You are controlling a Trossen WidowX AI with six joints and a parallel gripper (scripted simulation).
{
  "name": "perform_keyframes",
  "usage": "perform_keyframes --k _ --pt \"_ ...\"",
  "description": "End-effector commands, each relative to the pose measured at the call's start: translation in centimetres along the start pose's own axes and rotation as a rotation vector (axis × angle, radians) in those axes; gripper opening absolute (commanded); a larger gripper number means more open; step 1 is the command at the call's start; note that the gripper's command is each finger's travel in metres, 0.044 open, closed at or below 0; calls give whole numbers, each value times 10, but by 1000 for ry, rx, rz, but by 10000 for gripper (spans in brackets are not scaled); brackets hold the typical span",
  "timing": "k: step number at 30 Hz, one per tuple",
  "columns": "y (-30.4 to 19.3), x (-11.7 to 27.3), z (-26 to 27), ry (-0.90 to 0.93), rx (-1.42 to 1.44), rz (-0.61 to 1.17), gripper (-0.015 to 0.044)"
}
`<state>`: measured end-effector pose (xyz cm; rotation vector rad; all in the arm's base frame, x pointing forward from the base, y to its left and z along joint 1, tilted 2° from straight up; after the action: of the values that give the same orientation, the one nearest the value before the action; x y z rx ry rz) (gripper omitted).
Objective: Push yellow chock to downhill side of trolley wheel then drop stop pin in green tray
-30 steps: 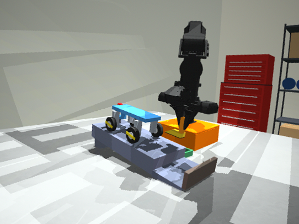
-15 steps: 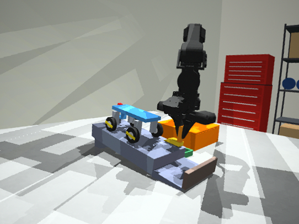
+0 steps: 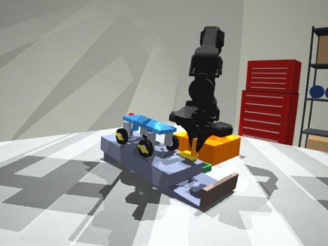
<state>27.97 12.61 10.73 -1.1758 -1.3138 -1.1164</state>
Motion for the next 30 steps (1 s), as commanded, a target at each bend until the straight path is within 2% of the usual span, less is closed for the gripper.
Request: perform_keyframes --k 1,30 --pt "-1 1 -5 -2 3 -5 0" --pt "-4 -1 -25 3 2 -1 0"
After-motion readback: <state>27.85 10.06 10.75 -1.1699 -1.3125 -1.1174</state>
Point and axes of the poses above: the point midway between the two fingers, 35 mm back from their tips, its own x axis back along the fingers, its own z axis across the jaws, y = z × x, the point moved 5 cm from there along x, back along the fingers, and after that the axes turned 11 degrees about x, right-handed, at the moved point
